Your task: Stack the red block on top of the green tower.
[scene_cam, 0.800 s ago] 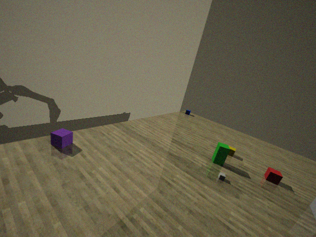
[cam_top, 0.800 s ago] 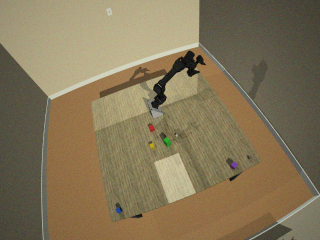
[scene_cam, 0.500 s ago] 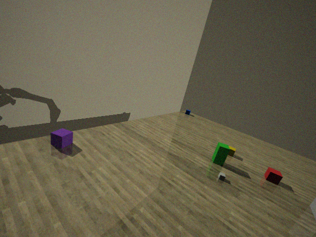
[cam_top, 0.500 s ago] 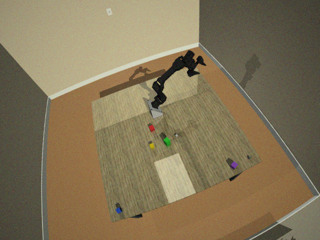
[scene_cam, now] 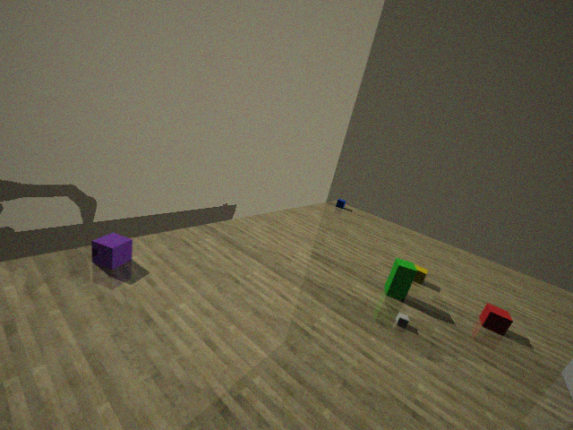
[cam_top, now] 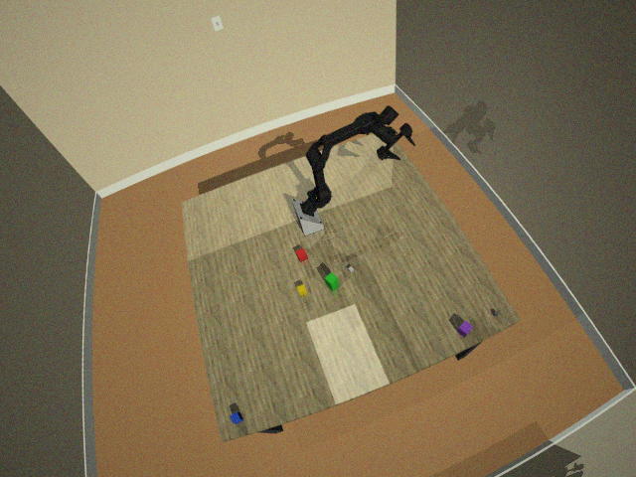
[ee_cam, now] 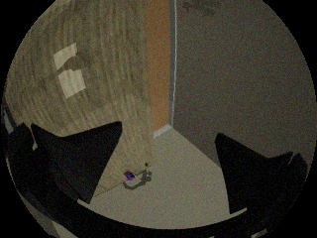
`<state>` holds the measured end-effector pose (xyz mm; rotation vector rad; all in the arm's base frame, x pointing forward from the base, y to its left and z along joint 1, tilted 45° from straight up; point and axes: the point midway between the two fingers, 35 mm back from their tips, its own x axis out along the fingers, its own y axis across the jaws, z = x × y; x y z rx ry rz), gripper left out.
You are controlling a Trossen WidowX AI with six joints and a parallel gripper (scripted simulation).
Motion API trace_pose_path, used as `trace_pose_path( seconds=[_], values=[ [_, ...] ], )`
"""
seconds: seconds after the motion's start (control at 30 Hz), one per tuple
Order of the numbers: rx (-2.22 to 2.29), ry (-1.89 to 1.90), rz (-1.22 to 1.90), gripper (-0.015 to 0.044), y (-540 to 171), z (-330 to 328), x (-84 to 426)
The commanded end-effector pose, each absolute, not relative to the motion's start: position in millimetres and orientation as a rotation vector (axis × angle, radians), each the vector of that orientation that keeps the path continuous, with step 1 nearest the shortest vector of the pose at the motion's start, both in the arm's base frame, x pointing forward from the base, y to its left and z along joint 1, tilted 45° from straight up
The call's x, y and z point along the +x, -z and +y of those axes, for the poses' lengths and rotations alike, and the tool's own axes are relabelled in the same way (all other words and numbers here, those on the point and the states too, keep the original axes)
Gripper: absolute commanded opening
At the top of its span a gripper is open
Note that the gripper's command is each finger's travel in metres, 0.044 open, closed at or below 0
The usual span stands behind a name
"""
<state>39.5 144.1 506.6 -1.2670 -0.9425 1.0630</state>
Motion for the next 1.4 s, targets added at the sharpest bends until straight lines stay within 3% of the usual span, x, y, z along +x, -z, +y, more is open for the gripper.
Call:
trace_pose_path(
  seconds=[0.0, 0.6, 1.37],
  values=[
    [-1.292, -1.047, -0.874, 0.0440, -498.3, 159.2, 45.0],
    [-1.545, -1.039, -0.379, 0.0440, -409.9, 229.7, 122.3],
    [-1.507, -1.001, 0.408, 0.0440, -267.4, 189.5, 263.5]
  ],
)
